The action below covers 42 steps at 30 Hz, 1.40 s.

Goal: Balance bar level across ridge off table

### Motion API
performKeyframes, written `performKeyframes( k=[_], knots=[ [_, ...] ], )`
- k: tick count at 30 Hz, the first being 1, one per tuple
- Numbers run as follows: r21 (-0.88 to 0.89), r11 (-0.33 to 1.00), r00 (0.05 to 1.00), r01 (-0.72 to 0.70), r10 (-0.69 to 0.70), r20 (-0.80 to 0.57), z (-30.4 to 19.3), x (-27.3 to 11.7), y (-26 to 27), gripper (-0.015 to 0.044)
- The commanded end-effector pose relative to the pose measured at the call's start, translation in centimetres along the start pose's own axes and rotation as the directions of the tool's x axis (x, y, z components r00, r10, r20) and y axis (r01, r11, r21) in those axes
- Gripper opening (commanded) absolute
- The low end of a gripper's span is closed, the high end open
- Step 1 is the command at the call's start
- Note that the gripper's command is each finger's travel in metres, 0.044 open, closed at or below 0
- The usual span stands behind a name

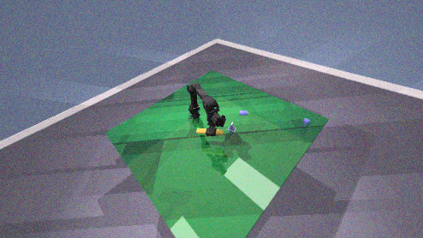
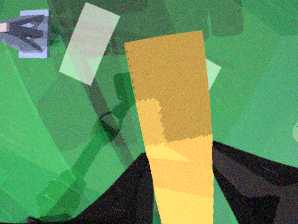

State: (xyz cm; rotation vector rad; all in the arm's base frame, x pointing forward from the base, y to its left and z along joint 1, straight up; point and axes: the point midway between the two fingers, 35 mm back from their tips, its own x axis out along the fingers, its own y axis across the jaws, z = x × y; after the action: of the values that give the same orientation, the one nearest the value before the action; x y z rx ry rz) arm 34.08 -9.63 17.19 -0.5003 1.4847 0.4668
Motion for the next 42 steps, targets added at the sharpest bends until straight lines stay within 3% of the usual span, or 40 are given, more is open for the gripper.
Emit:
performKeyframes(
  k=[1, 42],
  knots=[
    [0.03, 1.0, 1.0, -0.001, 0.001, 0.002, 1.6, -0.1, 0.8, 0.0],
    [0.239, 0.971, 1.0, -0.015, 0.012, 0.014, 12.7, -0.3, 11.2, 0.0]
  ],
)
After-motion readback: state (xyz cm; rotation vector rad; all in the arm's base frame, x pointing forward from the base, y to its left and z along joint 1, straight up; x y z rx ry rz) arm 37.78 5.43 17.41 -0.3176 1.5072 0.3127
